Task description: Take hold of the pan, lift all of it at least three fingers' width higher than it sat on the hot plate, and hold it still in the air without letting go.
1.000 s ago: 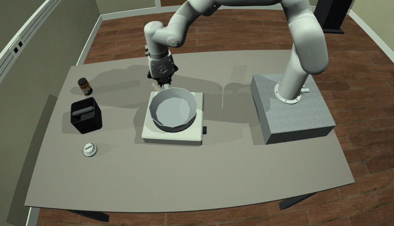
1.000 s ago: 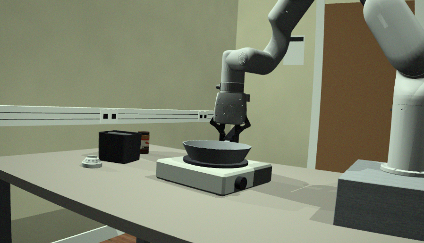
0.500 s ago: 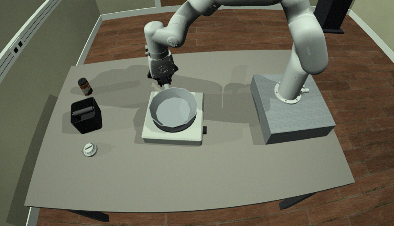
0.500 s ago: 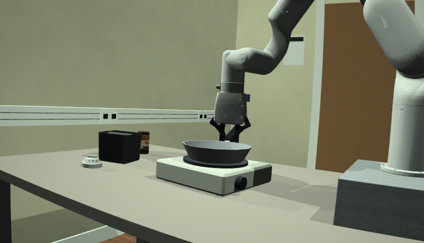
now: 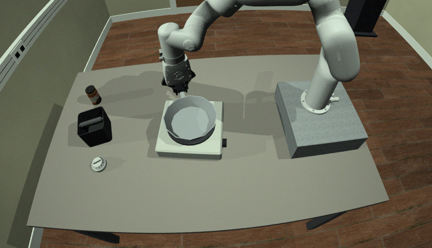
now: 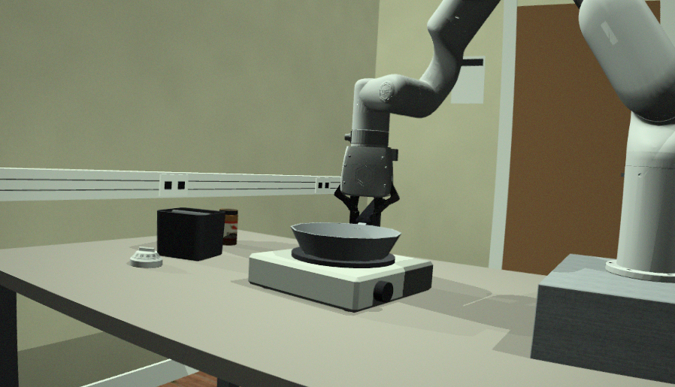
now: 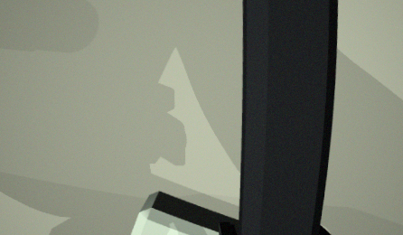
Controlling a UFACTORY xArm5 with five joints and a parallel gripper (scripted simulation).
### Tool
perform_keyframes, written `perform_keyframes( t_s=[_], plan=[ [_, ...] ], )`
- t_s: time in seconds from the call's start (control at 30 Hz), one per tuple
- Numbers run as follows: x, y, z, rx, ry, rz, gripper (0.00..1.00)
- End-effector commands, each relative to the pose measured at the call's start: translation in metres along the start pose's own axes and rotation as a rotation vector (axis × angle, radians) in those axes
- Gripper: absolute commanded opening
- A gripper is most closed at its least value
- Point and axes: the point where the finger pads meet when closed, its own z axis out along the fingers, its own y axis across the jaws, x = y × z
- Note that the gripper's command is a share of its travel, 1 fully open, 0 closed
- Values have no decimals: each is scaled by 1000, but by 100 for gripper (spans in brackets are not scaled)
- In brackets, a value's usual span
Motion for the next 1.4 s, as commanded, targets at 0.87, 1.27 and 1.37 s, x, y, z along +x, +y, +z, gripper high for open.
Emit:
perform_keyframes(
  t_s=[0.87,1.27,1.37],
  plan=[
    [1,-2,-20,6,3,0,0],
    [1,-1,-31,6,3,0,0],
    [0,-1,-35,6,3,0,0]
  ],
)
